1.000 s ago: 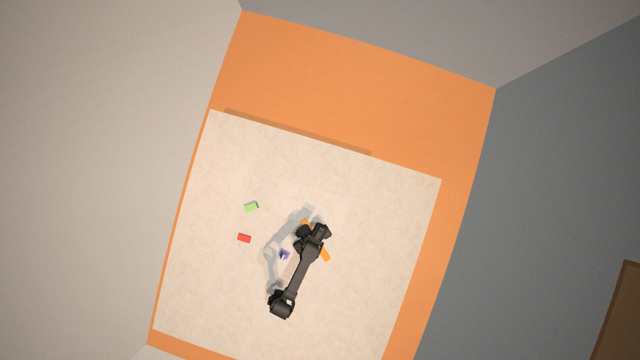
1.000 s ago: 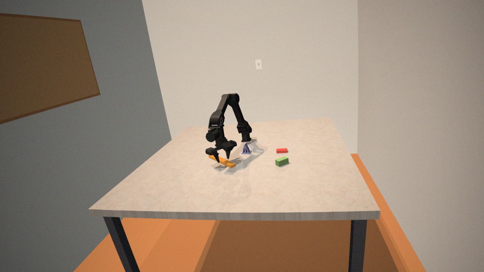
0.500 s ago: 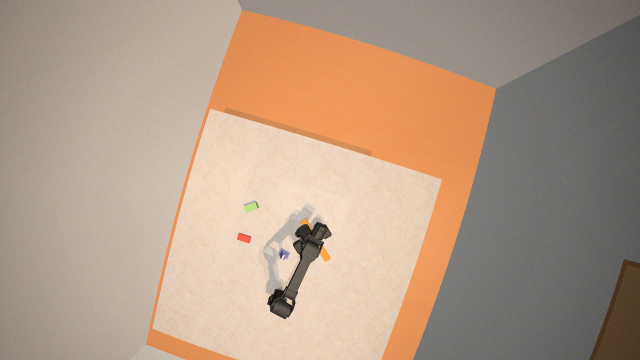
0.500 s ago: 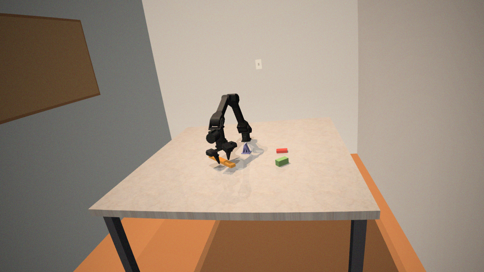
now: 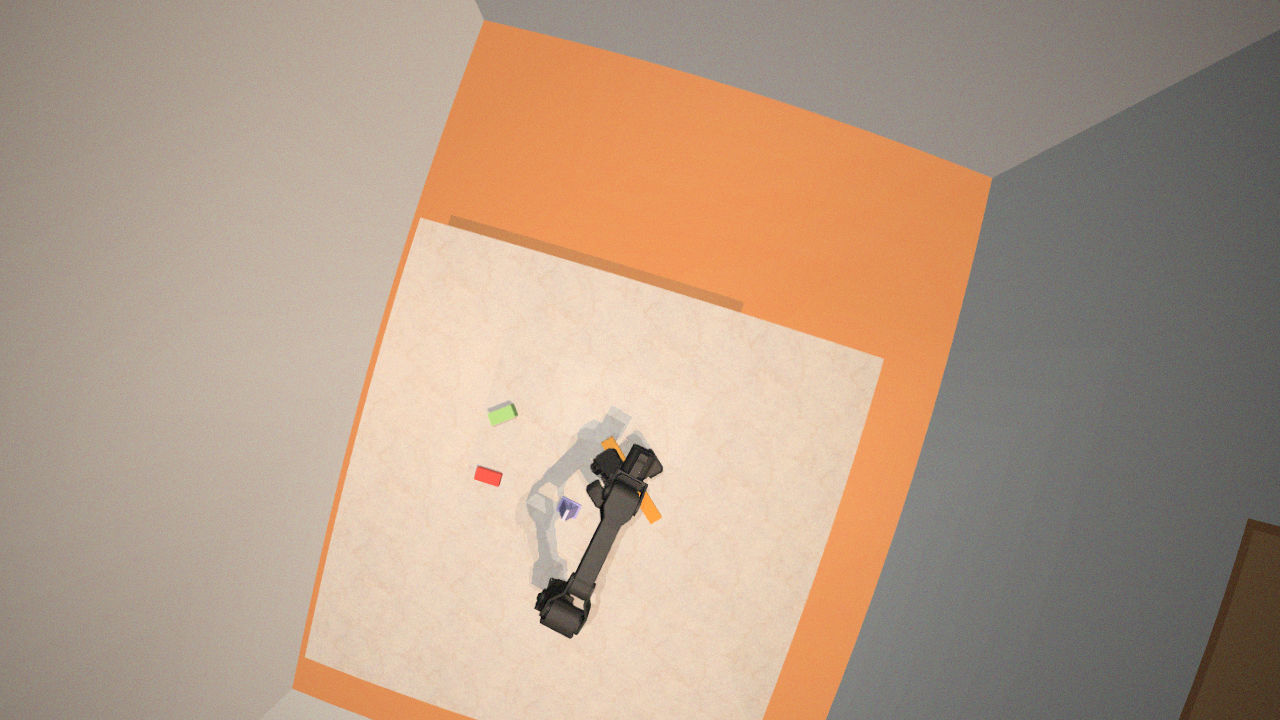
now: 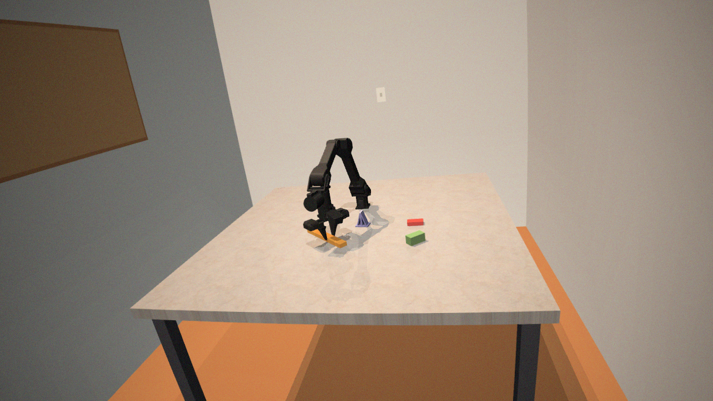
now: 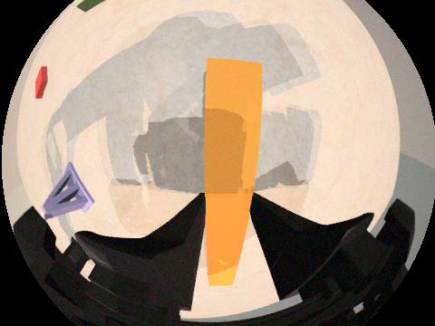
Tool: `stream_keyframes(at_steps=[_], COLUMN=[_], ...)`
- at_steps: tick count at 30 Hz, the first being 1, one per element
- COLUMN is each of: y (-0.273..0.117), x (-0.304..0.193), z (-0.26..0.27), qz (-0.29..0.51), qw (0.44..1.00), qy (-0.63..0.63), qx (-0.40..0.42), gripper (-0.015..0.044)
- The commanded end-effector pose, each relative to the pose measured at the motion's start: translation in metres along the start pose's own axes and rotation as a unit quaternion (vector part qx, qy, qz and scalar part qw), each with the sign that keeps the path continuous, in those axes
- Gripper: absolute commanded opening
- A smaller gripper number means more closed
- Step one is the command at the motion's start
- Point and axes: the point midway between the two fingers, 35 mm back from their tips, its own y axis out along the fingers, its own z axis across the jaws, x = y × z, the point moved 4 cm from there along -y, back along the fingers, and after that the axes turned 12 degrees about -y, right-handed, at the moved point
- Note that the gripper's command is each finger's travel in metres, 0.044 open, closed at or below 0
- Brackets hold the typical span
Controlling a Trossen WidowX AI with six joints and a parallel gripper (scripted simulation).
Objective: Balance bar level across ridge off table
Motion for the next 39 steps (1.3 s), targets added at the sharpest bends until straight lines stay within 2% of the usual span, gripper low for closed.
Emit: stream_keyframes(at_steps=[1, 4, 5, 39], y=[0.0, -0.006, -0.009, -0.096], x=[0.0, 0.0, 0.001, 0.001], z=[0.0, -0.001, -0.002, -0.003], qz=[0.0, 0.0, 0.0, 0.002], qw=[1.0, 1.0, 1.0, 1.0], qy=[0.0, 0.0, 0.0, -0.002], qx=[0.0, 0.0, 0.0, 0.001], gripper=[0.0085, 0.0006, 0.0, 0.0])
